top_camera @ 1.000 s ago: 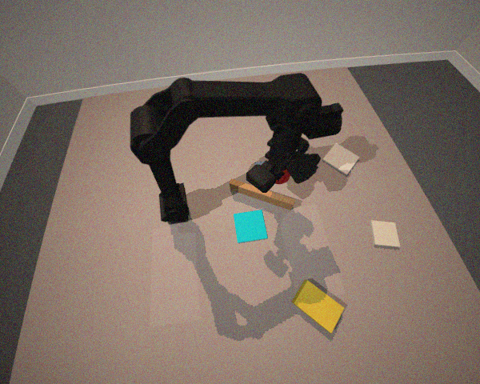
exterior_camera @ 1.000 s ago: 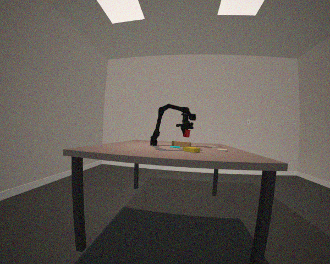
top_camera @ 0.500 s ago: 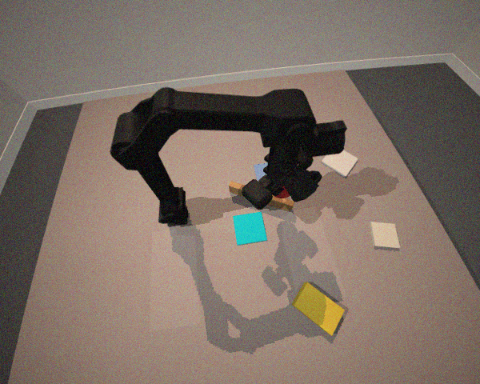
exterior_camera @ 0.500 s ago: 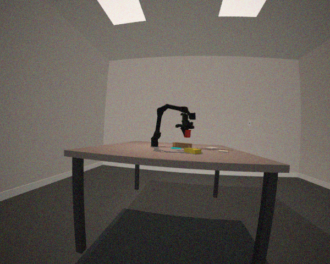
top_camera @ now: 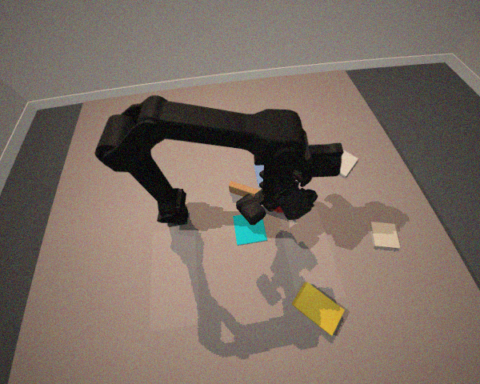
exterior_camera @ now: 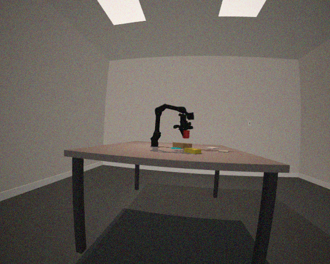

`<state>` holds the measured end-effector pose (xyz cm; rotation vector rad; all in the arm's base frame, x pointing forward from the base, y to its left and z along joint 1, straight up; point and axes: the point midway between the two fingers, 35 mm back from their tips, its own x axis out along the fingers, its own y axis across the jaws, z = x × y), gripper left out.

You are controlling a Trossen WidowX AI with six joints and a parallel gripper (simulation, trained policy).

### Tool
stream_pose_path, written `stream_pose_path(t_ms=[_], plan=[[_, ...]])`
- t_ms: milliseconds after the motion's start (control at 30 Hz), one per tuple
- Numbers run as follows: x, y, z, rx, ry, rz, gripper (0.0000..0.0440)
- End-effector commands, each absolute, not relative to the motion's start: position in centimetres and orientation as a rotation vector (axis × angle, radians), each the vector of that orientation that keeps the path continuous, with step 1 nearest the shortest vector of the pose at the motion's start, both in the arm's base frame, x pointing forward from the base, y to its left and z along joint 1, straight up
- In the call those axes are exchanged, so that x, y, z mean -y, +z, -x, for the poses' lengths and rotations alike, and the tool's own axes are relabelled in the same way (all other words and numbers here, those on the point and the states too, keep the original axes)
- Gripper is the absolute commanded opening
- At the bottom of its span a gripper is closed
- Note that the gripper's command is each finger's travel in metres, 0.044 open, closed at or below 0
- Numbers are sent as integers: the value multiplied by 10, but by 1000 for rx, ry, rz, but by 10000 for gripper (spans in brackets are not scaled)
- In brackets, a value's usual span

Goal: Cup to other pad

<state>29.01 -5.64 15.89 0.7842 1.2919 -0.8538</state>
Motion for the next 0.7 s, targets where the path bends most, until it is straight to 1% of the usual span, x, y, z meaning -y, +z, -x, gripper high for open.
stream_pose_path(t_ms=[0,667], plan=[[63,154,-286,-1287,-868,-788,0],[82,115,-261,-1254,-923,-845,0]])
